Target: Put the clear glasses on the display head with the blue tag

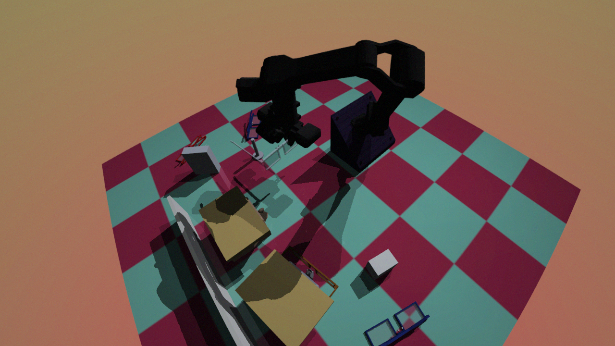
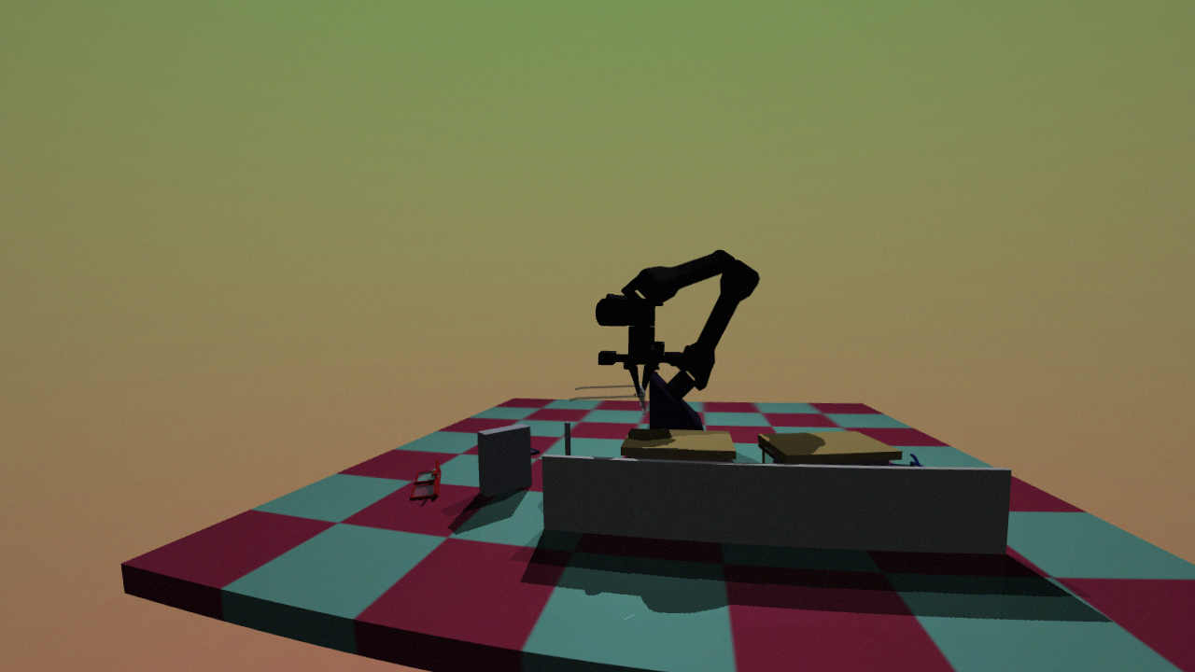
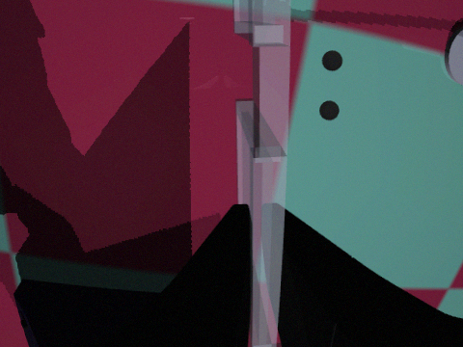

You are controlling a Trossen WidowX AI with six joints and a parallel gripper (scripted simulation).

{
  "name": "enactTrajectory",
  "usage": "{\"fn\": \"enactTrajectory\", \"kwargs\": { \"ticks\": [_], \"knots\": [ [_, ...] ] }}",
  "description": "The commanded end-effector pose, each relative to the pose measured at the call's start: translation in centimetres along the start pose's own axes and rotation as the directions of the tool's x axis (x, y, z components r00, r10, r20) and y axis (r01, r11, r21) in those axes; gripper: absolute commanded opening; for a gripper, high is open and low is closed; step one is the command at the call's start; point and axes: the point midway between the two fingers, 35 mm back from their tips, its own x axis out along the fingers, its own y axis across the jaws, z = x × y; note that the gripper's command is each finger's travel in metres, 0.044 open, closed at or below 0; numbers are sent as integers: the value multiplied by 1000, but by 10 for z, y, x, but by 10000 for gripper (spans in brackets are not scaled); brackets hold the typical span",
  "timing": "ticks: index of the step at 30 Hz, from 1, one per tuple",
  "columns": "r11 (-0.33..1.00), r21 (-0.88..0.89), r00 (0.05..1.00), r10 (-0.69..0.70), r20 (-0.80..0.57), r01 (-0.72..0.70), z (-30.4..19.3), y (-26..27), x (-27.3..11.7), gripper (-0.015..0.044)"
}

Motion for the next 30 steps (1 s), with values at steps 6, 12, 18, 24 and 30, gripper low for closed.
{"fn": "enactTrajectory", "kwargs": {
  "ticks": [6,12,18,24,30],
  "knots": [
    [991,135,1000,25,0,-25,13,59,6,0],
    [980,194,999,37,-1,-36,15,86,9,0],
    [980,194,999,37,-1,-36,15,86,10,0],
    [980,194,999,36,-1,-35,16,85,16,0],
    [980,195,999,34,-1,-34,17,85,22,0]
  ]
}}
